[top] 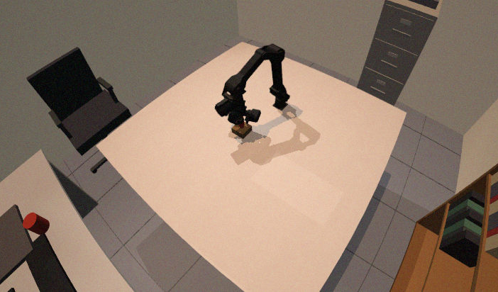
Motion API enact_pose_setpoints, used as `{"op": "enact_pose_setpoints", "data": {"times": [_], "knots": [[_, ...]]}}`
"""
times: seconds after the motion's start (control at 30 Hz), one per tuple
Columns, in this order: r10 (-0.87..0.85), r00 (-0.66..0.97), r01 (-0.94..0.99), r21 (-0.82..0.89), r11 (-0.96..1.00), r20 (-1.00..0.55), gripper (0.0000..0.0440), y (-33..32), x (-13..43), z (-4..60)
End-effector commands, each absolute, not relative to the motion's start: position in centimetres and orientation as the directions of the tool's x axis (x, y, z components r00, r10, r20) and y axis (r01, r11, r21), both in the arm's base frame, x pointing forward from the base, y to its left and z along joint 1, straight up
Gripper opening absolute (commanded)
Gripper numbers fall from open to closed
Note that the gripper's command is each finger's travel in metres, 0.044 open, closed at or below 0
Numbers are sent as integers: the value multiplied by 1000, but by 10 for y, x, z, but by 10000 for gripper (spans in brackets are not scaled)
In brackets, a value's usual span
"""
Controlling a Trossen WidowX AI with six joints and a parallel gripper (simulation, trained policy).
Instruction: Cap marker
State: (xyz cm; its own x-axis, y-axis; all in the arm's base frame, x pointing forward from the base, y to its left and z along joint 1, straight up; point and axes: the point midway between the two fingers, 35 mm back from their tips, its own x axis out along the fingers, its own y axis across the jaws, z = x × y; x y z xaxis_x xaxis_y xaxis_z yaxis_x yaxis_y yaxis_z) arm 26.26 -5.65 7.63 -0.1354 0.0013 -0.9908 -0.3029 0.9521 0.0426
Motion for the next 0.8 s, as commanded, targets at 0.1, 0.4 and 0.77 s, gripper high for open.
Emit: {"op": "enact_pose_setpoints", "data": {"times": [0.1,0.4,0.77], "knots": [[-5,-127,-331,38,943,-992,368,-55,255,81],[-25,-47,-351,-7,936,-999,440,-55,261,99],[-48,24,-378,-54,924,-999,440,-57,264,134]]}}
